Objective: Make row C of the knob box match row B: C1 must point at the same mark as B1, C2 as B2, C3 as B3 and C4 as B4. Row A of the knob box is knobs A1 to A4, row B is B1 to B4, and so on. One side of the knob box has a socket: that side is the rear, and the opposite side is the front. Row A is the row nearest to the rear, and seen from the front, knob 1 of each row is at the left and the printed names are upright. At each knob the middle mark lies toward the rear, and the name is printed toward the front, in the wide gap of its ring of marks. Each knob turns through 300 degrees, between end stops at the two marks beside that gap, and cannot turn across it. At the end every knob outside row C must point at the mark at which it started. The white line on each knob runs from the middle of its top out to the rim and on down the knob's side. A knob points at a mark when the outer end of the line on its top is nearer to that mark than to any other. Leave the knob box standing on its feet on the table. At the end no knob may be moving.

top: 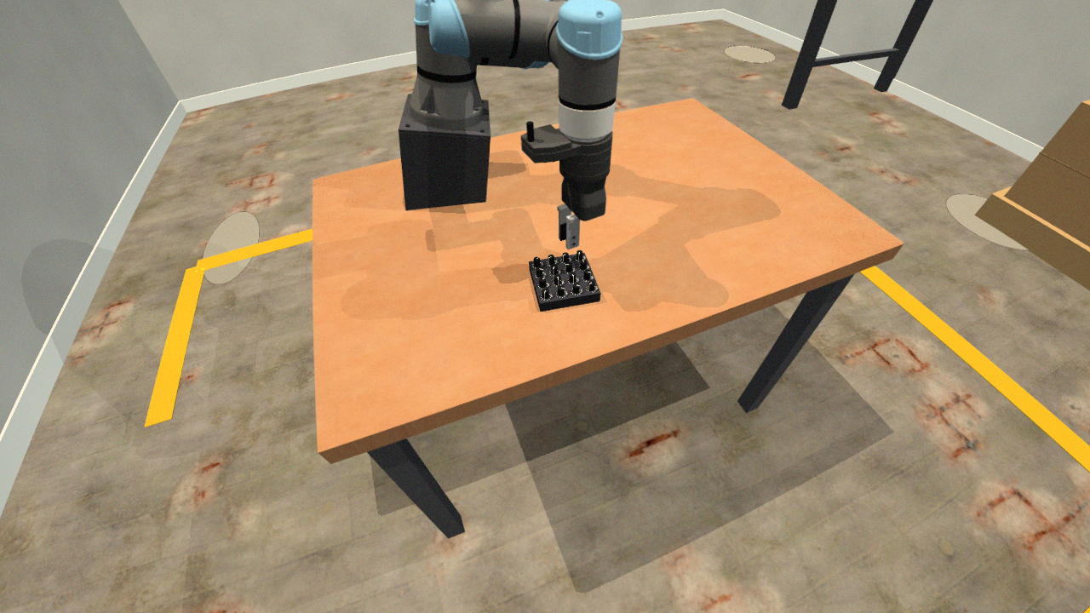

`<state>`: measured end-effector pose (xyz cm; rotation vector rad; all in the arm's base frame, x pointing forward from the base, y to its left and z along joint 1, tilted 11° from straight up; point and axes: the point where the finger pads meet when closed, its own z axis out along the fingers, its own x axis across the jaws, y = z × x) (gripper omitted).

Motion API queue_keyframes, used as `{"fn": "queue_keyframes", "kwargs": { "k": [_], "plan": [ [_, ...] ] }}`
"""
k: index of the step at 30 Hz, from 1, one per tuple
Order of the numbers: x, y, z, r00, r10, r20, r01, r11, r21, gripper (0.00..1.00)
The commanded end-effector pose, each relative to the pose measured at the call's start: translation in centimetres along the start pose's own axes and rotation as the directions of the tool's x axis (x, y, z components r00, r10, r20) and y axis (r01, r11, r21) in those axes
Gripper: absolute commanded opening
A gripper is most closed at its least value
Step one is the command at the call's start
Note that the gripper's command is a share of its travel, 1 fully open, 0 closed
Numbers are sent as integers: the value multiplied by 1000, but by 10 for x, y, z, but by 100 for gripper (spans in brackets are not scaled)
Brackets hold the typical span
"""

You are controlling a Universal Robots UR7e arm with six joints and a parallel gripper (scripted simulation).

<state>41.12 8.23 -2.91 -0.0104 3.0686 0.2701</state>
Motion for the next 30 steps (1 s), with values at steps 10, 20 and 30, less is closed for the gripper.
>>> {"fn": "queue_keyframes", "kwargs": {
  "k": [10, 20, 30],
  "plan": [
    [0, 0, 1, 1000, 0, 1, 0, 1000, 0, 46],
    [0, 0, 5, 1000, 0, 1, 0, 1000, 0, 46],
    [-1, 0, 17, 1000, 0, 1, 0, 1000, 0, 46]
  ]
}}
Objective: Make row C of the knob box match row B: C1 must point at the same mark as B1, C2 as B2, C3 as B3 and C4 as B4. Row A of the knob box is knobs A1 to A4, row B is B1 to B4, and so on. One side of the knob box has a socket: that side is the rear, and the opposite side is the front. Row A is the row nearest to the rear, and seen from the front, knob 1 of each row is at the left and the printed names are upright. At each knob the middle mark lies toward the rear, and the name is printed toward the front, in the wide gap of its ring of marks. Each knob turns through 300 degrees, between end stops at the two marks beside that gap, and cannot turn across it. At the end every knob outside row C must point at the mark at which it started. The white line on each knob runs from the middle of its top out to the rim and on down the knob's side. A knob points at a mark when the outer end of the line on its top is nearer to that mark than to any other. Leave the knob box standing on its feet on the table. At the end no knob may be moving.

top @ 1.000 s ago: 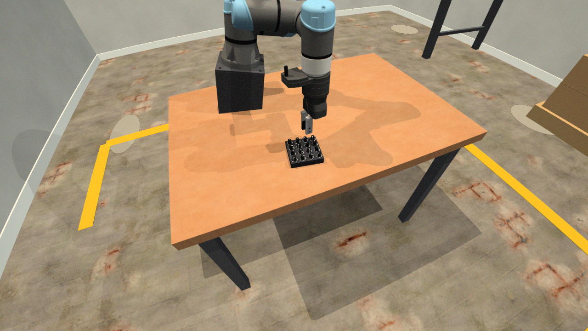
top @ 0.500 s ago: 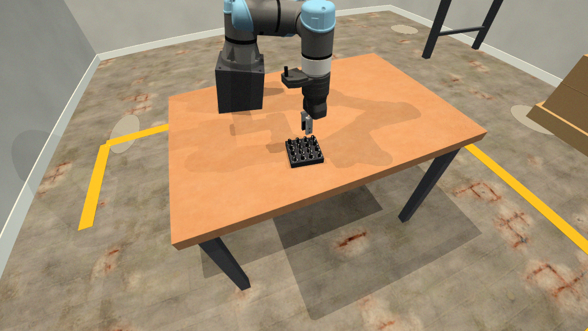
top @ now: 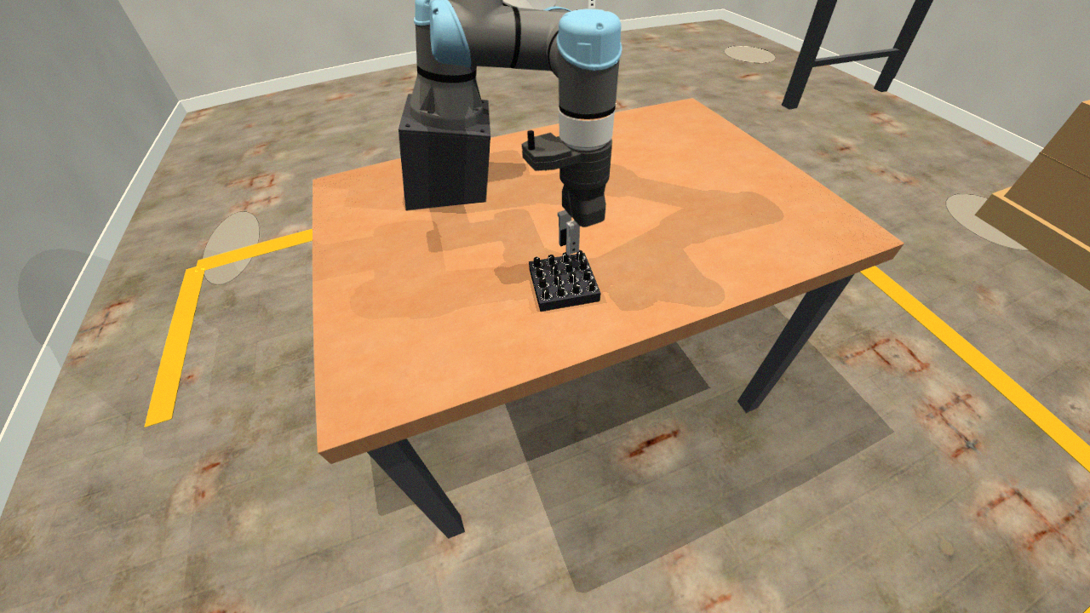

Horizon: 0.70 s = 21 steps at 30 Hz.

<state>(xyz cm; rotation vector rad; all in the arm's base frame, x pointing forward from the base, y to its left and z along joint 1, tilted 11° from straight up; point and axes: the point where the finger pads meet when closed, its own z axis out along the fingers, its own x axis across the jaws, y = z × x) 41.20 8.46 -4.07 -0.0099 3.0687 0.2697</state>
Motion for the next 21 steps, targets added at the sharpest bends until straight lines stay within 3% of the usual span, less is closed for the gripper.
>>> {"fn": "queue_keyframes", "kwargs": {
  "k": [1, 21],
  "plan": [
    [0, 0, 6, 1000, 0, 1, 0, 1000, 0, 46],
    [-1, 0, 27, 1000, 0, 1, 0, 1000, 0, 46]
  ]
}}
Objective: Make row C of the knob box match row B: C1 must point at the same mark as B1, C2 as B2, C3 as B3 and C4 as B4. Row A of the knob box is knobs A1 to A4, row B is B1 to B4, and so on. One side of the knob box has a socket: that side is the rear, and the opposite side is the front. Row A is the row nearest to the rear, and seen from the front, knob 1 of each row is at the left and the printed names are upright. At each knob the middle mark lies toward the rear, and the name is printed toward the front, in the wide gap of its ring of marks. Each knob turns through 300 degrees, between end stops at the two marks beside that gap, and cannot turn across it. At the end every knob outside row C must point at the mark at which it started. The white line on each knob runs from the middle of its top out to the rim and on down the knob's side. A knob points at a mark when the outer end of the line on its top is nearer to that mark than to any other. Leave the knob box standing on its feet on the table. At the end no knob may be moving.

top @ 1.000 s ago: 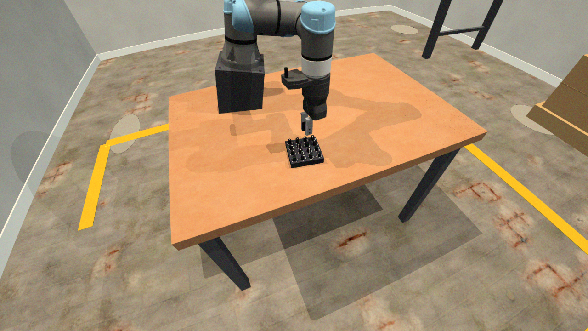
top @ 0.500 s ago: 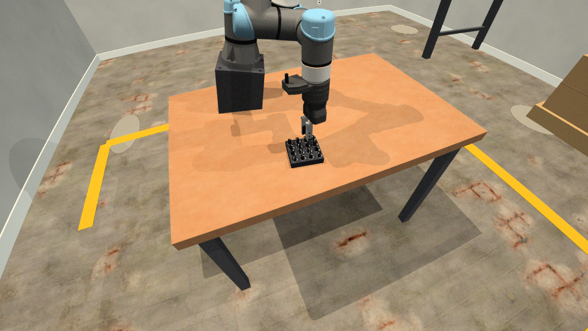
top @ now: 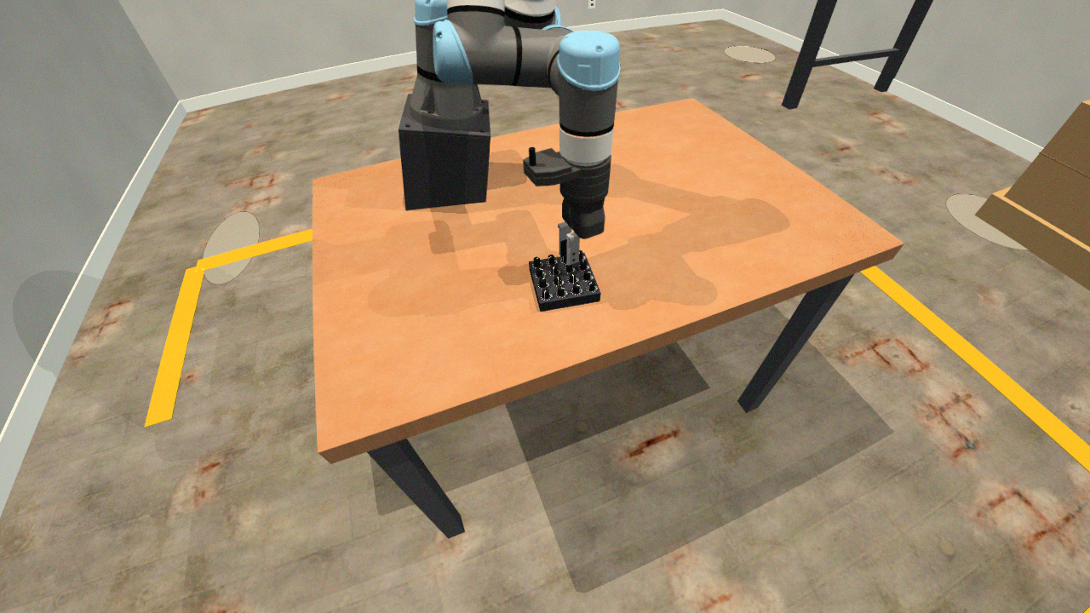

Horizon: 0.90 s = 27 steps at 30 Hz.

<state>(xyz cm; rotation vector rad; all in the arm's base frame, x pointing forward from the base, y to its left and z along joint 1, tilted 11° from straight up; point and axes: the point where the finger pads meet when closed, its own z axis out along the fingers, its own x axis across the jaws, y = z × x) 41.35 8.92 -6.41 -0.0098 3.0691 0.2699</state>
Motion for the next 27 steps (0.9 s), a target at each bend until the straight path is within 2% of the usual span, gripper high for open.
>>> {"fn": "queue_keyframes", "kwargs": {
  "k": [1, 27],
  "plan": [
    [-1, 0, 3, 1000, 0, 2, 0, 1000, 0, 46],
    [-1, 0, 8, 1000, 0, 2, 0, 1000, 0, 46]
  ]
}}
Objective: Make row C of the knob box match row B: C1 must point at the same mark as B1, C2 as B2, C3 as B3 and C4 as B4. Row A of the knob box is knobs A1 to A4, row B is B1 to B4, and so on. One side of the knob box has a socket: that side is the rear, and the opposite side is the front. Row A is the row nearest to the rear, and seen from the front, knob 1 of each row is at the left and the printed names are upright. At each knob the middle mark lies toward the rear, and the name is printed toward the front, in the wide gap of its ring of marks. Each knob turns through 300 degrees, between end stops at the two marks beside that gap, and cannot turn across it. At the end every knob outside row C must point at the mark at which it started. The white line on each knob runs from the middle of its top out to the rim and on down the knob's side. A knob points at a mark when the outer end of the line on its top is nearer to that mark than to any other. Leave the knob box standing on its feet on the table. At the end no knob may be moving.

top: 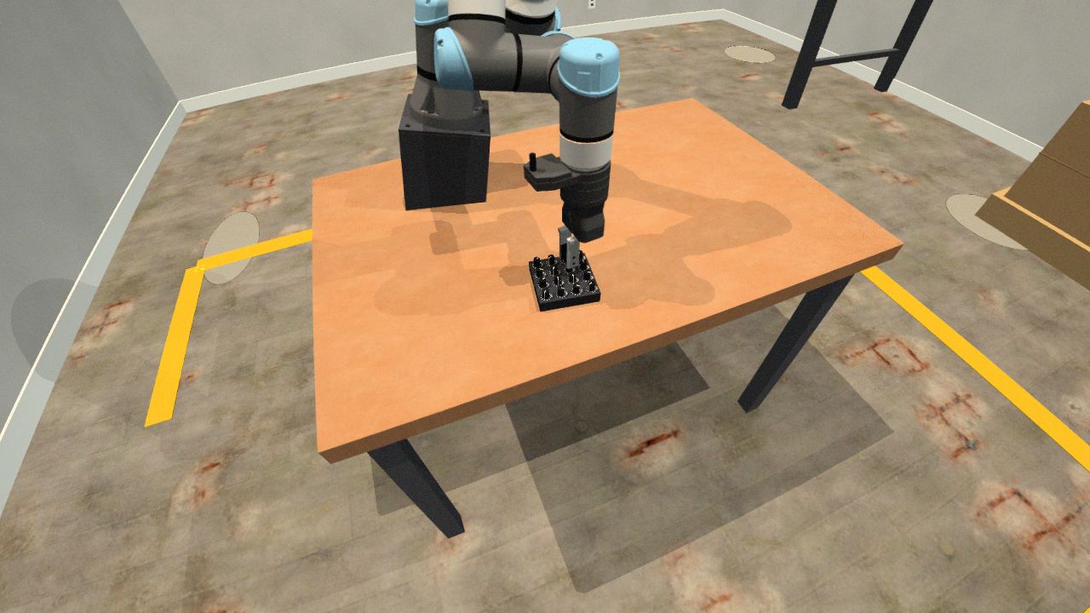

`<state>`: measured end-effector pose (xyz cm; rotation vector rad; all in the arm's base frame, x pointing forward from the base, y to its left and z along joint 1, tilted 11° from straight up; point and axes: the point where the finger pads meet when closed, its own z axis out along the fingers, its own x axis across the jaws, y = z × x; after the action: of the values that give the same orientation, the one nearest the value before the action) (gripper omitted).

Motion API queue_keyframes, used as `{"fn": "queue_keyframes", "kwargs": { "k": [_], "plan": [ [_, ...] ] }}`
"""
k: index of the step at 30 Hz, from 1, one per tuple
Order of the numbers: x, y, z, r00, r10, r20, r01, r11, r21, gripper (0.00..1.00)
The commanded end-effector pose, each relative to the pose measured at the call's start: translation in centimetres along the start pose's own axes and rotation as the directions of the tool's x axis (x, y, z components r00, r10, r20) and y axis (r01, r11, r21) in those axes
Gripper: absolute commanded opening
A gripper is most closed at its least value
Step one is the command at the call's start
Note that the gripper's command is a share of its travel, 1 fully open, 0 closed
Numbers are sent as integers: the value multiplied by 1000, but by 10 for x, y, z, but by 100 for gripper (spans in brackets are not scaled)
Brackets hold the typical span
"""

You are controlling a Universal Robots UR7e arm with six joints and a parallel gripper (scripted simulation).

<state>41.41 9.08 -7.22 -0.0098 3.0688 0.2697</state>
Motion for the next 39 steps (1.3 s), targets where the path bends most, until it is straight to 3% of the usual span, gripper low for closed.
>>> {"fn": "queue_keyframes", "kwargs": {
  "k": [1, 39],
  "plan": [
    [0, 0, 0, 1000, 0, 1, 0, 1000, 0, 46],
    [0, 0, 5, 1000, 0, 1, 0, 1000, 0, 46]
  ]
}}
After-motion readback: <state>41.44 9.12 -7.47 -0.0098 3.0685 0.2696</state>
